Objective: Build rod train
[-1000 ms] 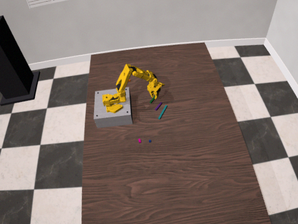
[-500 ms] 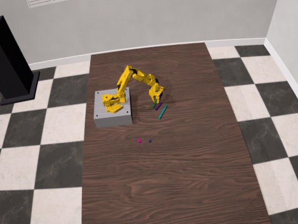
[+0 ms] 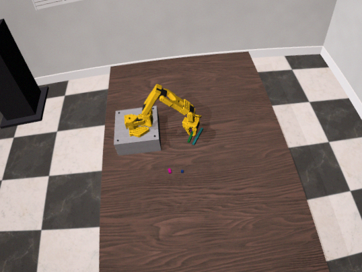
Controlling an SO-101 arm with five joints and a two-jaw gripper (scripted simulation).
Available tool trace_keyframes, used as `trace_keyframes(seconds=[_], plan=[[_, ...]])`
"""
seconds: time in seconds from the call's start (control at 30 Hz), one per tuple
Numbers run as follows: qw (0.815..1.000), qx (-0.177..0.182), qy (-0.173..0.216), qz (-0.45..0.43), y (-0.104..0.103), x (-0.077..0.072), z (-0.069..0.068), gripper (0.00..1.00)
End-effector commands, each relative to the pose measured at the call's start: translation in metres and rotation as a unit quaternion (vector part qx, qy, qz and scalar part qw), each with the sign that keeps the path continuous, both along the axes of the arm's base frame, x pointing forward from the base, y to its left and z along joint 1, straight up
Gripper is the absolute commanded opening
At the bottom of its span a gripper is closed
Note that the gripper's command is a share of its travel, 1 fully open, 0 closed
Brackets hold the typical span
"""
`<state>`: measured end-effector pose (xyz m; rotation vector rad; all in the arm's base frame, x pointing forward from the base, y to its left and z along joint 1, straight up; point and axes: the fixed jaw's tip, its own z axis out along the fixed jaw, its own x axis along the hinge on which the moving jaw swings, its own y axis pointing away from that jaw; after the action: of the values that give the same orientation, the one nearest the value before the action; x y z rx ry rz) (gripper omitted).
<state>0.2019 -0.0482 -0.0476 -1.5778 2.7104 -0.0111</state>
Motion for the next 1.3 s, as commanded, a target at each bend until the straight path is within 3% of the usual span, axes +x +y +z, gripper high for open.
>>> trace_keyframes(seconds=[0.0, 0.13, 0.2, 0.67, 1.27], plan=[[1.0, 0.003, 0.007, 0.028, -0.023, -0.006, -0.003, 0.0], [0.999, 0.003, 0.007, 0.053, -0.044, -0.014, -0.004, 0.0], [0.999, 0.003, 0.007, 0.053, -0.044, -0.014, -0.004, 0.0], [0.993, 0.003, 0.006, 0.121, -0.095, -0.044, -0.006, 0.0], [0.99, 0.004, 0.006, 0.141, -0.109, -0.057, -0.007, 0.0]])
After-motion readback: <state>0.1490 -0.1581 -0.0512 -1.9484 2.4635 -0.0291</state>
